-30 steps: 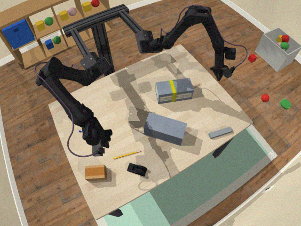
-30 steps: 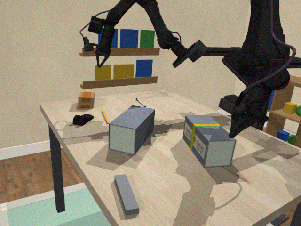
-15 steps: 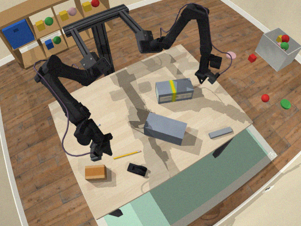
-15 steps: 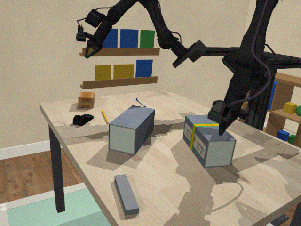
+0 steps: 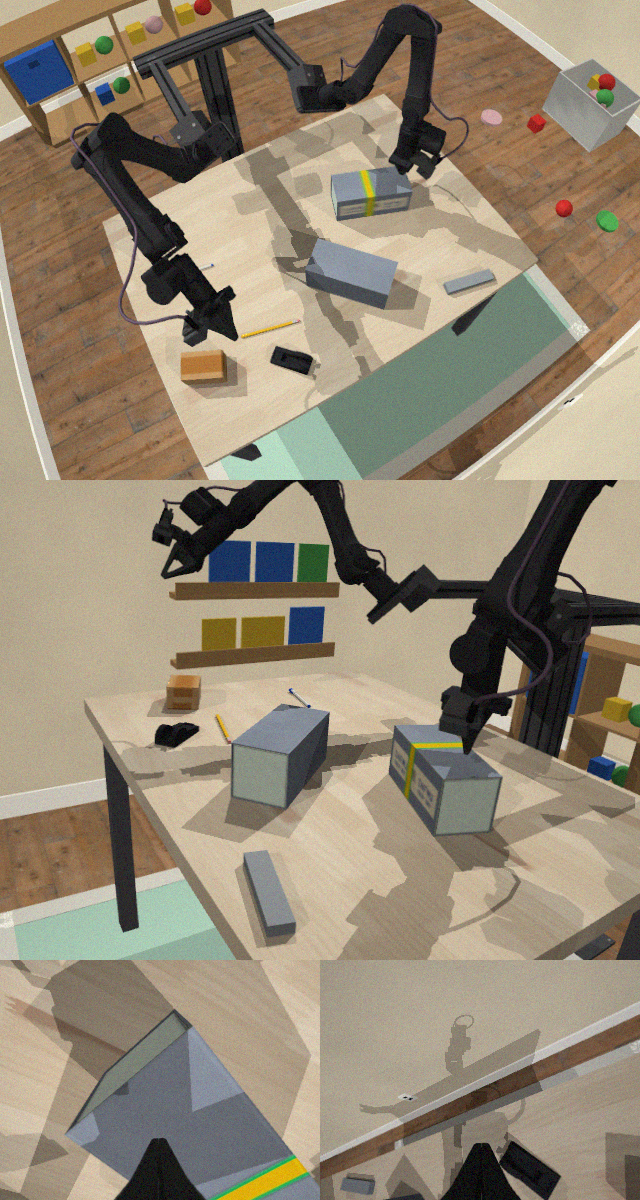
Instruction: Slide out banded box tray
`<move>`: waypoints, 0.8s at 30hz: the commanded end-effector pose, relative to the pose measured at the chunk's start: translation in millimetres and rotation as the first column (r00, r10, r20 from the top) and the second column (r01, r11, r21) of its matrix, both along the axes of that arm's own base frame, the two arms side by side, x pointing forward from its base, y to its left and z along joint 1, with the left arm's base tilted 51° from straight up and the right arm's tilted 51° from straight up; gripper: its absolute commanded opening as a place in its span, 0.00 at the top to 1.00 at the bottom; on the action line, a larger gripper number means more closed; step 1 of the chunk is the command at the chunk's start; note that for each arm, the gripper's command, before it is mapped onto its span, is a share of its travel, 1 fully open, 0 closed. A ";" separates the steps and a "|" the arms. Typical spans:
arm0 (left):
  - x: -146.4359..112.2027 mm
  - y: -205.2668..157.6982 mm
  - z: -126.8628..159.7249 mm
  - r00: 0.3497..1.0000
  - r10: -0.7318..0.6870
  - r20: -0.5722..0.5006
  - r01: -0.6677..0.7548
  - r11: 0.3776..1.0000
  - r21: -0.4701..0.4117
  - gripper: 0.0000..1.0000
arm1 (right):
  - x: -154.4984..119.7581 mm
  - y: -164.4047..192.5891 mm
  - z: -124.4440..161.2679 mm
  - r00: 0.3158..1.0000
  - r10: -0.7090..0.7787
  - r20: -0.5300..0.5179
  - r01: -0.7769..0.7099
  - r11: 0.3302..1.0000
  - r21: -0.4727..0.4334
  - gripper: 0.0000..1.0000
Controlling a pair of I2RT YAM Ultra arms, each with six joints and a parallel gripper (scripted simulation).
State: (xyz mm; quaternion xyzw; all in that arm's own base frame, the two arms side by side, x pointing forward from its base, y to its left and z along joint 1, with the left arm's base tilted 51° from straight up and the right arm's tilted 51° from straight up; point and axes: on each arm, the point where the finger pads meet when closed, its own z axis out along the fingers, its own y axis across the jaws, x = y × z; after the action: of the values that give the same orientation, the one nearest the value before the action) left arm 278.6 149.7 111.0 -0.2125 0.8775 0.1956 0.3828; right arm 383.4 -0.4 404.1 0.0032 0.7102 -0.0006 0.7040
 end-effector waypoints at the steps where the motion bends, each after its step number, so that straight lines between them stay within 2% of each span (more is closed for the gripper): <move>1: -5.4 -0.5 -4.4 1.000 0.020 -0.009 -0.020 1.000 0.009 0.99 | -11.7 9.2 34.8 0.995 0.035 0.091 -0.035 0.999 -0.010 0.99; 3: -4.9 -3.7 -2.1 1.000 0.011 -0.002 -0.011 1.000 0.009 0.99 | -13.8 10.2 38.6 0.994 0.038 0.100 -0.037 0.999 -0.011 0.99; 5: 0.2 -2.1 7.1 1.000 0.011 0.021 -0.011 1.000 0.016 0.99 | 12.9 16.1 -14.8 0.998 0.056 -0.023 -0.057 0.998 -0.040 0.99; 6: 2.2 -1.5 10.4 0.999 0.011 0.032 -0.011 1.000 0.019 0.99 | 22.5 20.9 -27.1 0.997 0.070 -0.037 -0.073 0.994 -0.077 0.99; 8: 2.6 -0.3 11.7 0.999 0.014 0.038 -0.015 1.000 0.021 0.99 | 37.6 32.6 -45.5 0.994 0.100 -0.051 -0.107 0.984 -0.143 0.99; 11: 3.1 -1.2 11.7 0.999 0.011 0.038 -0.012 1.000 0.021 0.99 | 54.3 49.7 -52.0 0.990 0.140 -0.012 -0.139 0.962 -0.234 0.99; 15: 3.1 -1.2 11.6 0.999 0.010 0.037 -0.011 1.000 0.022 0.99 | 74.7 75.4 -104.0 0.977 0.197 -0.078 -0.212 0.923 -0.321 0.99; 17: 3.1 -1.2 11.6 0.999 0.010 0.037 -0.011 1.000 0.022 0.99 | 74.7 75.4 -104.0 0.977 0.197 -0.078 -0.212 0.923 -0.321 0.99; 18: 3.1 -1.2 11.6 0.999 0.010 0.037 -0.011 1.000 0.022 0.99 | 76.3 76.8 -86.6 0.979 0.199 -0.031 -0.198 0.922 -0.332 0.99; 21: 3.1 -1.2 11.6 0.999 0.010 0.037 -0.011 1.000 0.022 0.99 | 84.9 99.4 -162.0 0.954 0.247 -0.169 -0.295 0.874 -0.386 0.99; 22: 3.1 -1.2 11.6 0.999 0.010 0.037 -0.011 1.000 0.022 0.99 | 87.5 104.6 -163.1 0.955 0.258 -0.150 -0.297 0.861 -0.413 0.99; 24: 3.1 -1.2 11.6 0.999 0.010 0.037 -0.011 1.000 0.022 0.99 | 89.2 118.3 -191.0 0.940 0.287 -0.183 -0.339 0.826 -0.451 0.99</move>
State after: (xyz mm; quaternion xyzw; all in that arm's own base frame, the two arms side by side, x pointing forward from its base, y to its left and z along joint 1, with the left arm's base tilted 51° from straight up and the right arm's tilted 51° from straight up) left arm 275.6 151.2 108.6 -0.2168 0.8773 0.2017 0.3778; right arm 467.5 86.5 236.7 -0.2171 0.7467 -0.0527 0.6265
